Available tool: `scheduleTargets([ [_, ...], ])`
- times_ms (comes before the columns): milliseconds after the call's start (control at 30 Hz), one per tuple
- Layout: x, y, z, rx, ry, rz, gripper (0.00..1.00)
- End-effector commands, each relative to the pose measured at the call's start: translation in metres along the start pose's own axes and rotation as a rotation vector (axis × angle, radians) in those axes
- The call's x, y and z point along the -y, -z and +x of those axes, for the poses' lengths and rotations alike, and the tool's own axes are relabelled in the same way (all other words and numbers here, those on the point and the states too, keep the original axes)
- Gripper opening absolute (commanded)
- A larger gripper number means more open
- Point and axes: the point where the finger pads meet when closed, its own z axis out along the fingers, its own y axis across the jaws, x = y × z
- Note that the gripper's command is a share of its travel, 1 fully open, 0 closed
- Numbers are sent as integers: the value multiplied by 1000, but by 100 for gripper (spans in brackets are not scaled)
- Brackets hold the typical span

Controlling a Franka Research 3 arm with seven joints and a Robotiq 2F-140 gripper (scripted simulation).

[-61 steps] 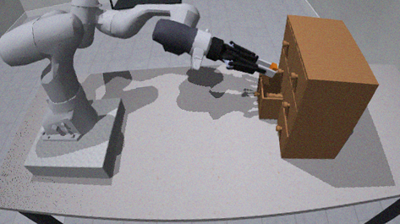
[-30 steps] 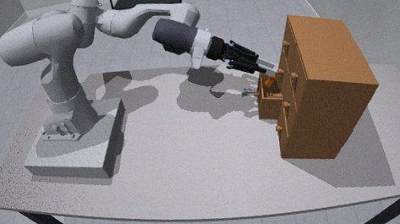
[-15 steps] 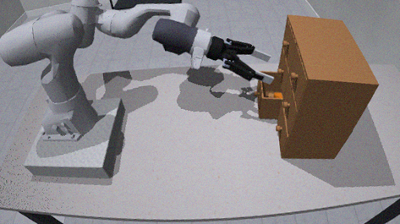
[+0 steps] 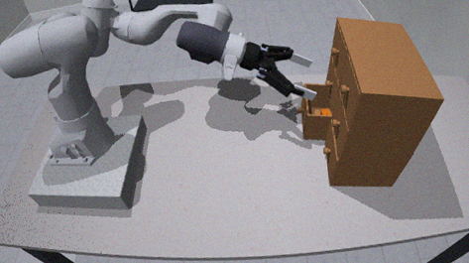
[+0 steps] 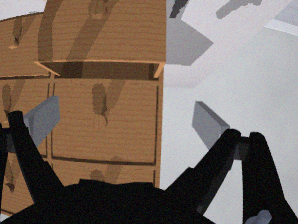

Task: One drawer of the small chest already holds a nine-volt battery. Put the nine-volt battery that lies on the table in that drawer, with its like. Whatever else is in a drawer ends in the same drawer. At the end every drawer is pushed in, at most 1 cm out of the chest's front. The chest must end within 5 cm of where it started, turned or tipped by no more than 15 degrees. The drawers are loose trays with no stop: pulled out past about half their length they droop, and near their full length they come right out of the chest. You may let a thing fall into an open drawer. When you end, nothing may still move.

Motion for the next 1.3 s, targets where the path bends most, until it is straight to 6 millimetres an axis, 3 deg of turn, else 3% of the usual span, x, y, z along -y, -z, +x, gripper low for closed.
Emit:
scheduleTargets([
  [0,0,8,3,0,7,1,100],
  [200,0,25,9,-1,10,2,100],
  [567,2,88,29,-7,13,-3,100],
  [633,2,88,29,-7,13,-3,100],
  [900,3,135,44,-9,15,-8,100],
  [1267,3,153,50,18,7,-19,100],
])
